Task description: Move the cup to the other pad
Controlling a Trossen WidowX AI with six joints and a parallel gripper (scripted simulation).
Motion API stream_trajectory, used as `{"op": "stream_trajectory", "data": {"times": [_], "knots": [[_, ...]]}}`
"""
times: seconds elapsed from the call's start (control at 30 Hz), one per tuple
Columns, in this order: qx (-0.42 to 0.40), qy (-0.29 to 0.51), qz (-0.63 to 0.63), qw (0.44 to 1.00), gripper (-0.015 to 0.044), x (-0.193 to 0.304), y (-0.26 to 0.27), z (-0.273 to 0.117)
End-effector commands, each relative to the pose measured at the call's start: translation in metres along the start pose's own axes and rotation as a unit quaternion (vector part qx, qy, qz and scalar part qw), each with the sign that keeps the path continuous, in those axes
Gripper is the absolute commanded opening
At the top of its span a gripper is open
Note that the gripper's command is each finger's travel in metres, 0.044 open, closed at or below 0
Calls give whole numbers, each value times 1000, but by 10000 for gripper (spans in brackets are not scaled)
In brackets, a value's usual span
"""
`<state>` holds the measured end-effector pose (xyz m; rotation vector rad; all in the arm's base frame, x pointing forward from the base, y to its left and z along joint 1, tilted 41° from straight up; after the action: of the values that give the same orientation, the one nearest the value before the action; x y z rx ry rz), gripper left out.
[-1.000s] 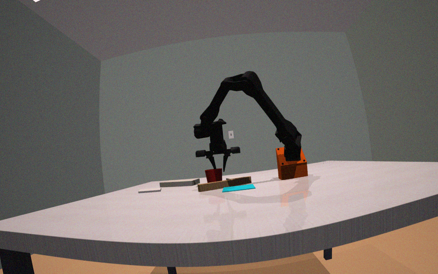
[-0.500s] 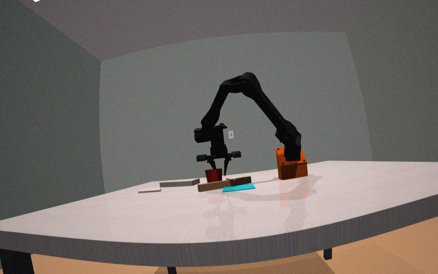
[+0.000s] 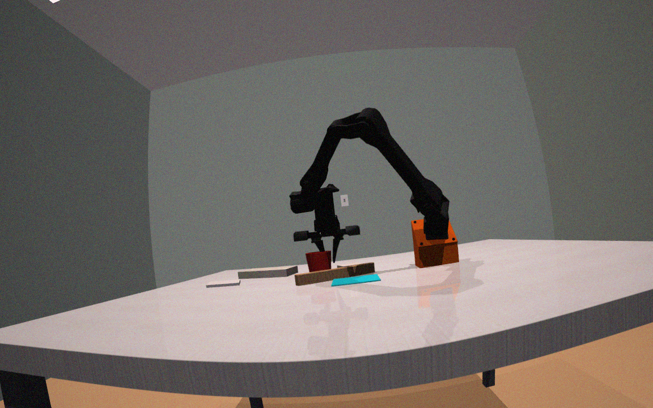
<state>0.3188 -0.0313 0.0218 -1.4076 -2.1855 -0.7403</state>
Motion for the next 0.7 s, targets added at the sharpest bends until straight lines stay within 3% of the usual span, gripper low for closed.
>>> {"op": "stream_trajectory", "data": {"times": [0.0, 0.37, 0.67], "knots": [[0, 0, 0, 1000, 29, 0, 0, 0], [0, 0, 0, 1000, 0, 0, 0, -4], [1, 1, 3, 1000, 0, -2, 0, -36]]}}
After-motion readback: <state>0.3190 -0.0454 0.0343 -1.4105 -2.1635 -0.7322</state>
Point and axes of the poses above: the point midway between the two fingers, 35 mm back from their tips, its own z axis out along the fingers, its own y axis across the jaws, x = y × z, the point moved 8 cm from there along -z, back along the fingers, and after that the axes turned 14 degrees about -z, right-handed, at the moved point
